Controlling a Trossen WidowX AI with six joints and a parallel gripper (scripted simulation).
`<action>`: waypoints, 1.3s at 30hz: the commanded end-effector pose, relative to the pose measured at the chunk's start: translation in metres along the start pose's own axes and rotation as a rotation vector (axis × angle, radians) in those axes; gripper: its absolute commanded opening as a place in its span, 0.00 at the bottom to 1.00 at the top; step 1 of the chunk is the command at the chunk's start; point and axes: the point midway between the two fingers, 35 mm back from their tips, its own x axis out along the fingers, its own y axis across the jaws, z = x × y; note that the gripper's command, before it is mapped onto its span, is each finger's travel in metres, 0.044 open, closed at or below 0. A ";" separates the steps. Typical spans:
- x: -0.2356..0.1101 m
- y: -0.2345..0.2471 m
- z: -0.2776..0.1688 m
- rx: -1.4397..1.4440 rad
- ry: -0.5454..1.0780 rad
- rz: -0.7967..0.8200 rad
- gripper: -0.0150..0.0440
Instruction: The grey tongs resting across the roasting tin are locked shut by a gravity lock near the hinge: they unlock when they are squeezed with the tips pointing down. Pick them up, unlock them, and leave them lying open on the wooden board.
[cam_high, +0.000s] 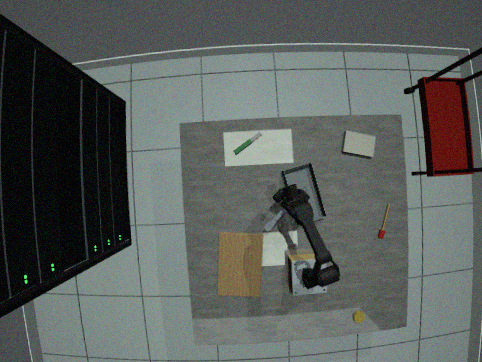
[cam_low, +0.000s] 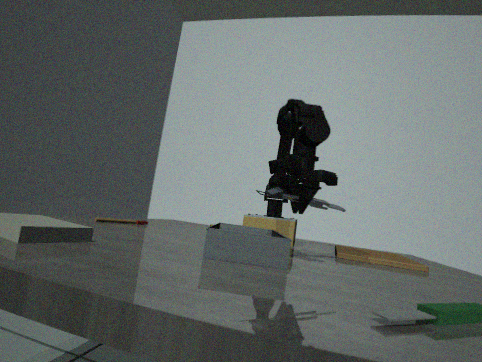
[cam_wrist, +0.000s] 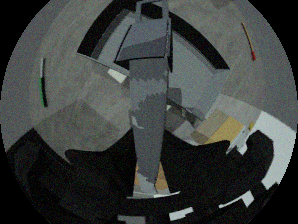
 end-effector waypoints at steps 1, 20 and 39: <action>-0.008 0.012 -0.024 -0.085 -0.009 0.011 0.00; -0.019 0.038 -0.130 -0.387 -0.001 0.008 0.00; -0.020 0.034 -0.231 -0.681 0.009 0.012 0.00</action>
